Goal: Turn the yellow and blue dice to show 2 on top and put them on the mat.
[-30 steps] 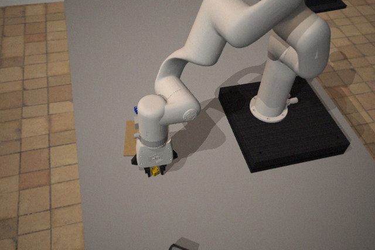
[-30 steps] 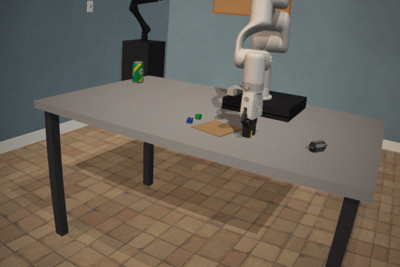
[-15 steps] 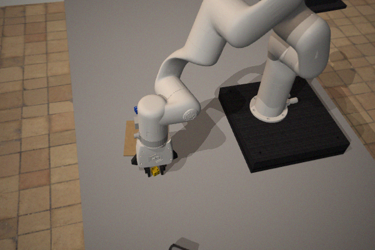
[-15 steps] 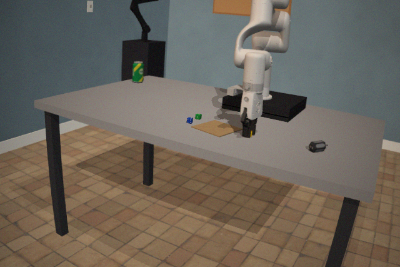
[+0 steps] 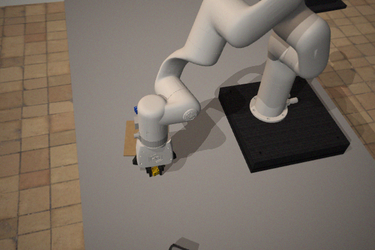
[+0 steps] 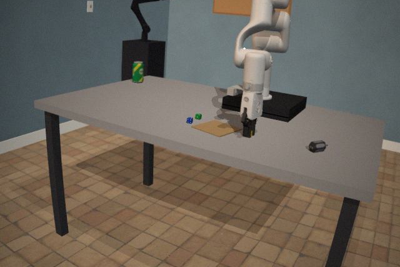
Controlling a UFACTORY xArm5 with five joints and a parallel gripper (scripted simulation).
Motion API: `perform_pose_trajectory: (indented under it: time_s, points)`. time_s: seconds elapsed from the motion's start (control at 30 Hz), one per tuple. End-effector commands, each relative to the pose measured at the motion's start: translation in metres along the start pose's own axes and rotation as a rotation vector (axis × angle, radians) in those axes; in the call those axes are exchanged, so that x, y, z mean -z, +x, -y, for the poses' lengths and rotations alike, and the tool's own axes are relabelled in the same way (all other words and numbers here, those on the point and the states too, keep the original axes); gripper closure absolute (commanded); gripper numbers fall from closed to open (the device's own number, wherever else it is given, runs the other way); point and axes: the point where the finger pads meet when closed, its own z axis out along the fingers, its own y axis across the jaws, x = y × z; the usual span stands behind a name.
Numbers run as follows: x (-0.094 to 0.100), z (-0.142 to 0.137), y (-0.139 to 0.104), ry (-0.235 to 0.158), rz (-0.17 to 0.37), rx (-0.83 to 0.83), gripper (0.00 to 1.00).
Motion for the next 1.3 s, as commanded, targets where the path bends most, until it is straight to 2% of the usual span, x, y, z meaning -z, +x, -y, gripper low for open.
perform_pose_trajectory:
  time_s: [0.0, 0.83, 0.97, 1.2, 1.27]
  points:
    - [0.001, 0.001, 0.000, 0.003, 0.001, 0.000, 0.85]
    - [0.004, 0.001, 0.000, 0.003, 0.001, 0.000, 0.85]
    - [0.021, 0.001, -0.001, 0.003, 0.001, 0.000, 0.85]
    - [0.073, 0.001, -0.001, 0.003, 0.001, 0.000, 0.85]
    - [0.073, 0.001, -0.001, 0.003, 0.001, 0.000, 0.85]
